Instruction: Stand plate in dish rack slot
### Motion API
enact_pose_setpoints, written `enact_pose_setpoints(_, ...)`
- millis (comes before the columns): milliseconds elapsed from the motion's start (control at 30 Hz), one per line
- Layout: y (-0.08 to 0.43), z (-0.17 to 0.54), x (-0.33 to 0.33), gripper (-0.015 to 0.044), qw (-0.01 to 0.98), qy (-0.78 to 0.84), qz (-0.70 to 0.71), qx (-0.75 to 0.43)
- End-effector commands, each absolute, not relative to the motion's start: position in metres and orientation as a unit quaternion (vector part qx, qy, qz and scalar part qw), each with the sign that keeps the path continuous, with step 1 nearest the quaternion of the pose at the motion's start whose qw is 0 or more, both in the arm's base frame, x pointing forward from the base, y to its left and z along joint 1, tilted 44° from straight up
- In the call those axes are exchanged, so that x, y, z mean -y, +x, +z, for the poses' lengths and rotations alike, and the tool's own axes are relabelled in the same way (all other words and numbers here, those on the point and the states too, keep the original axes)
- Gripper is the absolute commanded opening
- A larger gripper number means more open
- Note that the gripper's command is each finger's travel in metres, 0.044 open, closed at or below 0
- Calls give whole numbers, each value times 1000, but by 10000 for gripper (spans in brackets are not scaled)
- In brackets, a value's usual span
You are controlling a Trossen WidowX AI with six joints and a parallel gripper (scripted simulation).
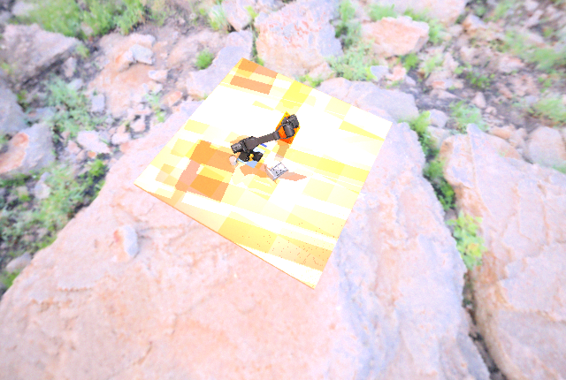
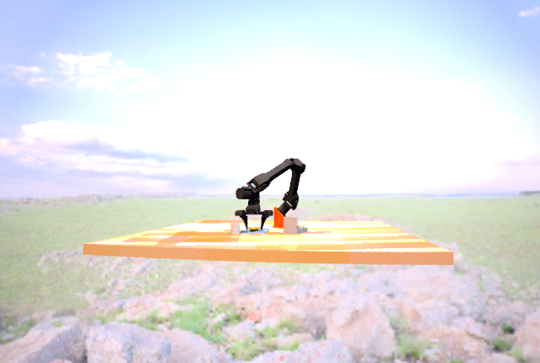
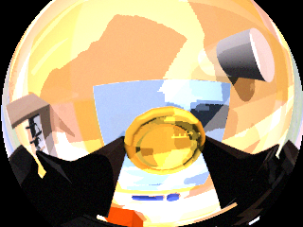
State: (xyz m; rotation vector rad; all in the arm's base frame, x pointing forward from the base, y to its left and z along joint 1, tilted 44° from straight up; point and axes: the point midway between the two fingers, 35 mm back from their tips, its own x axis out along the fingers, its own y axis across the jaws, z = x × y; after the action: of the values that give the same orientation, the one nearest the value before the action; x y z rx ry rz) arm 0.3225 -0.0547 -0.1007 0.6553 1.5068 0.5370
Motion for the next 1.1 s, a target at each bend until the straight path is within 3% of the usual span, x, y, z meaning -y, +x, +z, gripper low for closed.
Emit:
enact_pose_setpoints(0, 327, -93, 67, 151, 653, 286, 234, -661)
enact_pose_setpoints(200, 332, -74, 88, 0, 653, 285, 233, -662)
enact_pose_setpoints(1067, 337, -1, 162, 0, 653, 285, 232, -662)
